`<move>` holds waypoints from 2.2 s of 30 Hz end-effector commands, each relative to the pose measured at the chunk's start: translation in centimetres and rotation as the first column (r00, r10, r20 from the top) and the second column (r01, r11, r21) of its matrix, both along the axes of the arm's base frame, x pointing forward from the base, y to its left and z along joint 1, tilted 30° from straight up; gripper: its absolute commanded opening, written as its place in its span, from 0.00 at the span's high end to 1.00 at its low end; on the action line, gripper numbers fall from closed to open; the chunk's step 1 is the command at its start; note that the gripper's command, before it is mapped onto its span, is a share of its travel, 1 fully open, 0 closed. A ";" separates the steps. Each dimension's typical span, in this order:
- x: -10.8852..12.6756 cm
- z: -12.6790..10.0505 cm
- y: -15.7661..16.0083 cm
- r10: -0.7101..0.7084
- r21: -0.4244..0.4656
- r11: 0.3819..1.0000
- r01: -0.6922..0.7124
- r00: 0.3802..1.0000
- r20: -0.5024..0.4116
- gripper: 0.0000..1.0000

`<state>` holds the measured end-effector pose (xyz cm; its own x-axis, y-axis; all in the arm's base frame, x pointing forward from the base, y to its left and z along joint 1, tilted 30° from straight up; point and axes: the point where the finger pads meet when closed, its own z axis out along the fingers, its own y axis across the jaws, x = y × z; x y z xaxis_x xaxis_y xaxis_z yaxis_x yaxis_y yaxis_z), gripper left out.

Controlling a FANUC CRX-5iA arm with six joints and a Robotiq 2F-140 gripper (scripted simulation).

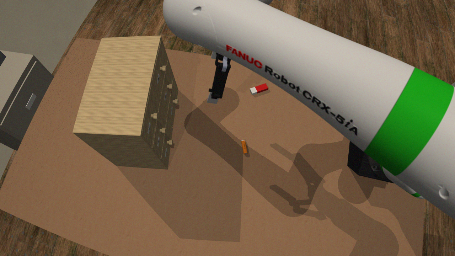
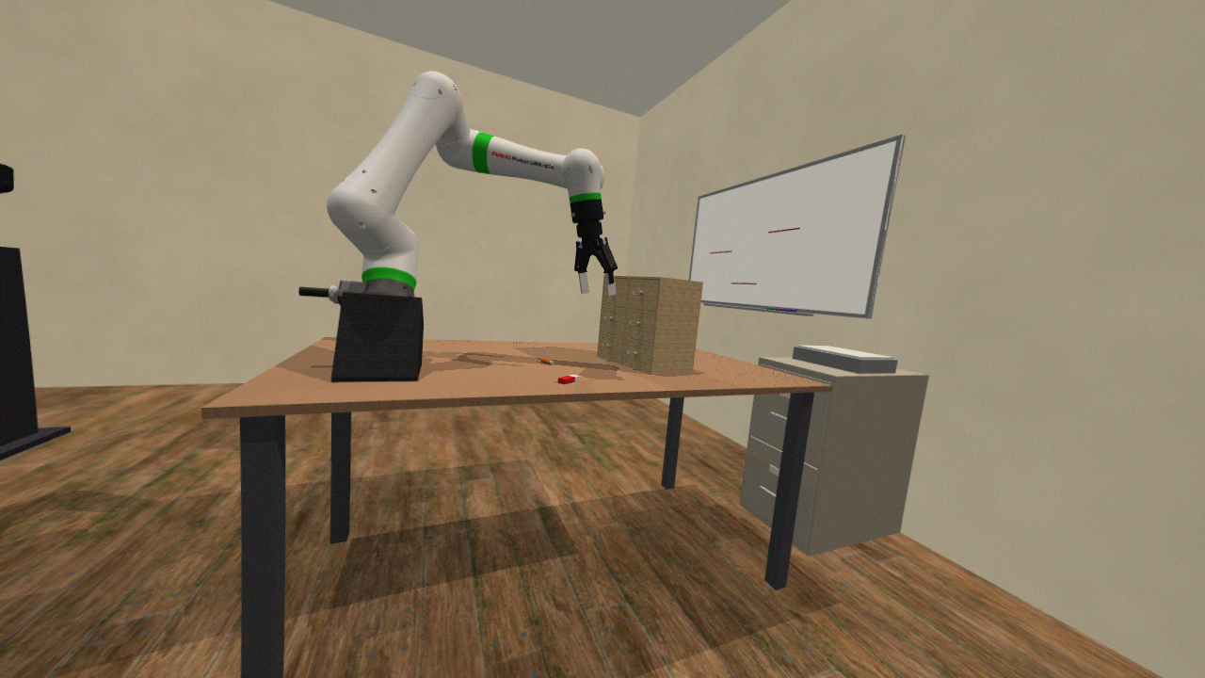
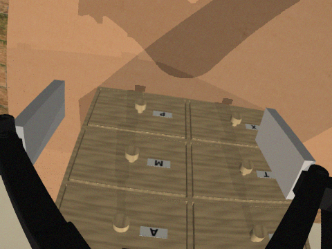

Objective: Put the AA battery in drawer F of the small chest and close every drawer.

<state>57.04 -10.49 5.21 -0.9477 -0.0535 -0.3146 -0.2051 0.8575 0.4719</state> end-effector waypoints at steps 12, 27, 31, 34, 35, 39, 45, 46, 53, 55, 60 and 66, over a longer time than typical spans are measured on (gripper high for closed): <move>-1.6 1.1 -0.7 0.114 -0.018 0.993 -0.120 0.972 -0.204 0.00; -1.7 1.2 -0.8 0.117 -0.019 0.992 -0.124 0.970 -0.211 0.00; -1.7 1.2 -0.8 0.117 -0.019 0.992 -0.124 0.970 -0.211 0.00; -1.7 1.2 -0.8 0.117 -0.019 0.992 -0.124 0.970 -0.211 0.00; -1.7 1.2 -0.8 0.117 -0.019 0.992 -0.124 0.970 -0.211 0.00; -1.7 1.2 -0.8 0.117 -0.019 0.992 -0.124 0.970 -0.211 0.00; -1.7 1.2 -0.8 0.117 -0.019 0.992 -0.124 0.970 -0.211 0.00; -1.7 1.2 -0.8 0.117 -0.019 0.992 -0.124 0.970 -0.211 0.00; -1.8 1.4 -0.4 0.117 -0.019 0.992 -0.124 0.970 -0.211 0.00; -1.9 1.8 0.2 0.117 -0.019 0.992 -0.124 0.970 -0.211 0.00; -2.6 3.4 3.1 0.117 -0.019 0.992 -0.124 0.970 -0.211 0.00; -3.8 6.1 7.8 0.117 -0.019 0.992 -0.124 0.970 -0.211 0.00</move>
<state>53.80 -5.06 9.88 -0.9780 -0.1797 -0.1055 -0.2084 0.8465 0.4899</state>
